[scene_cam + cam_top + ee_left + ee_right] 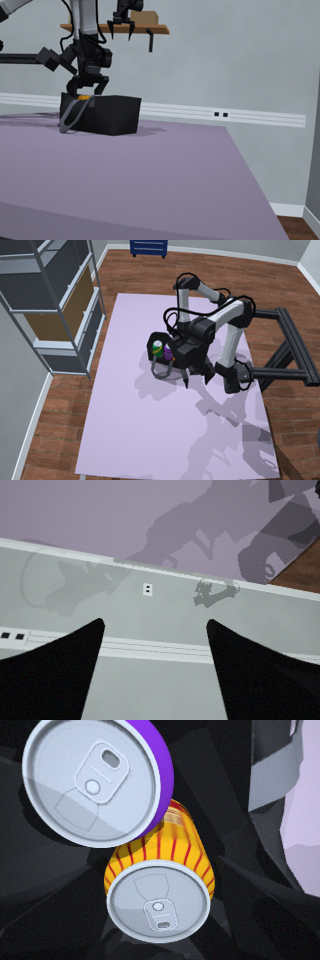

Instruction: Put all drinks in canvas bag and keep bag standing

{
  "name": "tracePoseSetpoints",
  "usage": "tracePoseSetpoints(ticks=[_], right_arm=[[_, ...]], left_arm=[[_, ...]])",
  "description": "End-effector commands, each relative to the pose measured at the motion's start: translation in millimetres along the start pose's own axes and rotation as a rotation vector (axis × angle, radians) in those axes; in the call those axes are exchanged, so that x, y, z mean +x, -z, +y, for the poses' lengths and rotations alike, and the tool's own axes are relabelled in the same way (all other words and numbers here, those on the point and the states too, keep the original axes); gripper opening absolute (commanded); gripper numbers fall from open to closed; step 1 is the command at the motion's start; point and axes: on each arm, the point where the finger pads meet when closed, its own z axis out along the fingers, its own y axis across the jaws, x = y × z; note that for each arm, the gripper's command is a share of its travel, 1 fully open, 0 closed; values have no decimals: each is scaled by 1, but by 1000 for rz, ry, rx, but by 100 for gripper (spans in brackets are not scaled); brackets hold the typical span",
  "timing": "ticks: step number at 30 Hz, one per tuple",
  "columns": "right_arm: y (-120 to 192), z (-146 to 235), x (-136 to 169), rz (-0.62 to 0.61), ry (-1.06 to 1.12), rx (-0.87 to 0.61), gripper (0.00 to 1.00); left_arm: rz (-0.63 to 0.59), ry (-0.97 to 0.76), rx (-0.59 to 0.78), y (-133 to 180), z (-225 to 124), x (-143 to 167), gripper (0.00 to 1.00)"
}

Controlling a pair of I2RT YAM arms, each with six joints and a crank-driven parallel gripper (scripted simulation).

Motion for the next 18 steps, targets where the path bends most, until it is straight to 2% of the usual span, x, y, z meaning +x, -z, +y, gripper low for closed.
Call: tracePoseSetpoints(ticks=[1,18], right_arm=[[23,13,-13,-9,-23,-29,91],[66,12,-36,-9,-28,-27,91]], left_arm=[[-4,-10,-19,7,3,0,91],[1,-3,-18,8,2,1,91]])
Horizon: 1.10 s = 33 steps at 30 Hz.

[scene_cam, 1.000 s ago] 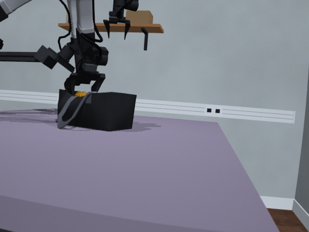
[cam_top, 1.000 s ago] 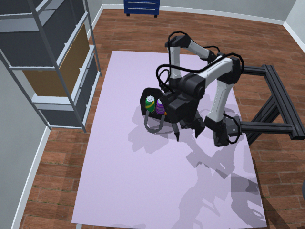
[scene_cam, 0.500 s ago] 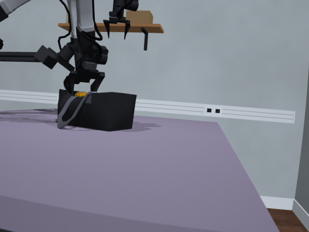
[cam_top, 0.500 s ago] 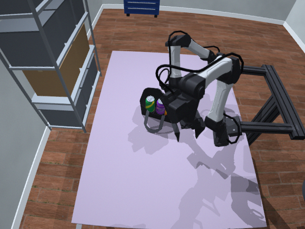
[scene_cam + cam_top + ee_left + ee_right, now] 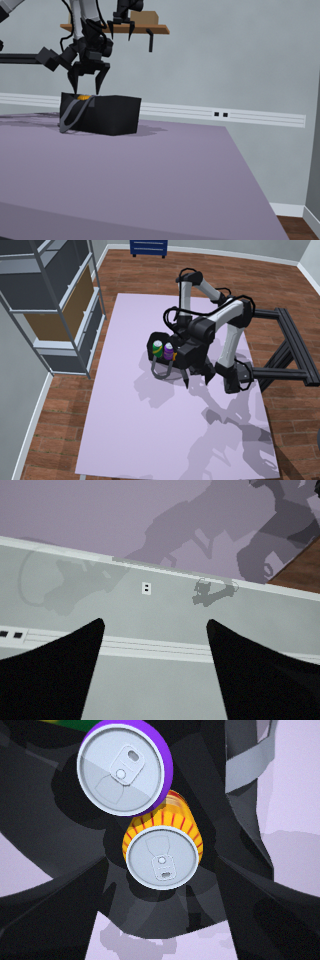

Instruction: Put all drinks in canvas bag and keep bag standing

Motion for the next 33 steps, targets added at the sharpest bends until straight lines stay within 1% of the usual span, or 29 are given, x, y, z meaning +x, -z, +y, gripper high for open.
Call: tracePoseSetpoints(ticks=[1,10,11,13,14,27,28,30,31,33], right_arm=[[26,11,-16,-8,-26,-22,91],[51,10,-29,-8,-29,-21,91],[51,17,-28,-3,-42,-40,91],[51,17,-28,-3,-42,-40,91],[55,10,-31,-7,-26,-21,91],[91,9,-50,-6,-29,-22,91],[91,15,-47,0,-40,-40,91],[91,15,-47,0,-40,-40,91],[96,8,-51,-2,-27,-20,91],[102,7,-54,3,-26,-18,91]], left_arm=[[-4,-10,-19,7,3,0,91],[-4,-10,-19,7,3,0,91],[-4,-10,-20,7,3,0,91],[-4,-10,-20,7,3,0,91],[1,-3,-18,8,2,1,91],[1,-3,-18,8,2,1,91],[1,-3,-18,8,2,1,91],[1,-3,-18,8,2,1,91],[5,4,-17,8,2,2,91],[5,4,-17,8,2,2,91]])
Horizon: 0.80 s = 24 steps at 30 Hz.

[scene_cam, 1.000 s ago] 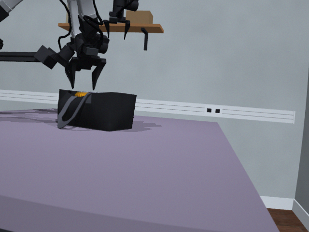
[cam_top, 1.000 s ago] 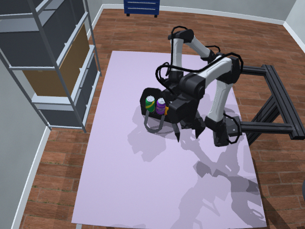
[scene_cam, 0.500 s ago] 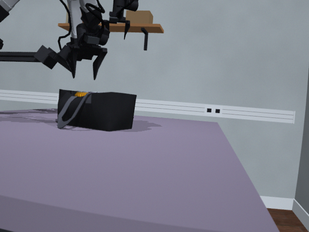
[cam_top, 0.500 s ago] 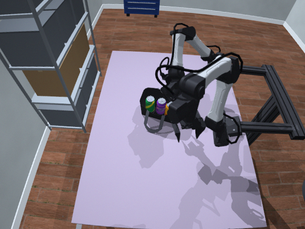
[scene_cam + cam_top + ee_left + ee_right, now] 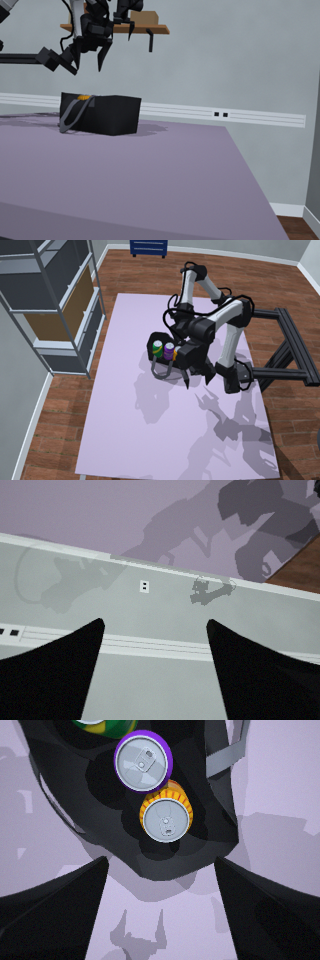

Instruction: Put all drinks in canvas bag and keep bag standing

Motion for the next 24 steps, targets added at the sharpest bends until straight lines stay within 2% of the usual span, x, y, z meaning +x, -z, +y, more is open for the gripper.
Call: tracePoseSetpoints(ticks=[1,6,8,11,16,19,21,24], right_arm=[[23,5,-13,9,-25,-20,91],[15,10,-17,-2,-49,-25,91],[8,0,-15,-9,-29,-6,91],[12,10,-16,1,-61,-25,91],[7,2,-13,-4,-34,-12,91],[11,10,-14,14,-54,-21,91],[6,4,-14,25,-35,-6,91],[3,3,-16,64,-15,-1,91]], left_arm=[[-4,-10,-19,7,3,0,91],[-4,-10,-19,7,3,0,91],[-4,-10,-19,7,3,0,91],[-4,-10,-19,7,3,0,91],[1,-3,-18,8,2,1,91],[1,-3,-18,8,2,1,91],[-1,34,2,-7,4,-4,91],[-21,107,-55,-7,17,-8,91]])
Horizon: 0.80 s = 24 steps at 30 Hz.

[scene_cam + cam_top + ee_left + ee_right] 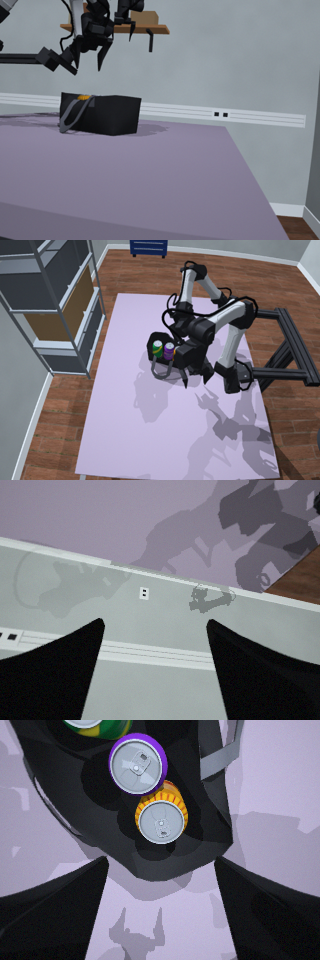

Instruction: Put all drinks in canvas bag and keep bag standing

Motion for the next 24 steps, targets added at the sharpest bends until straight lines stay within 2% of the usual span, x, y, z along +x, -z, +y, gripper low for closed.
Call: tracePoseSetpoints(ticks=[1,5,7,8,14,22,24], right_arm=[[2,8,-13,63,-12,-20,91],[-3,13,-25,143,6,-40,91],[-3,13,-25,143,6,-40,91],[-5,14,-29,165,14,-50,91],[-16,22,-63,263,56,-147,91],[-28,28,-129,265,99,-341,91],[-28,28,-129,265,99,-341,91]], left_arm=[[7,111,-50,-8,15,-2,91],[-30,260,-140,-15,38,-11,91],[-30,260,-140,-15,38,-11,91],[-103,282,-178,-15,46,-21,91],[-189,546,-289,-30,84,-37,91],[-336,853,-412,-46,129,-55,91],[-336,853,-412,-46,129,-55,91]])
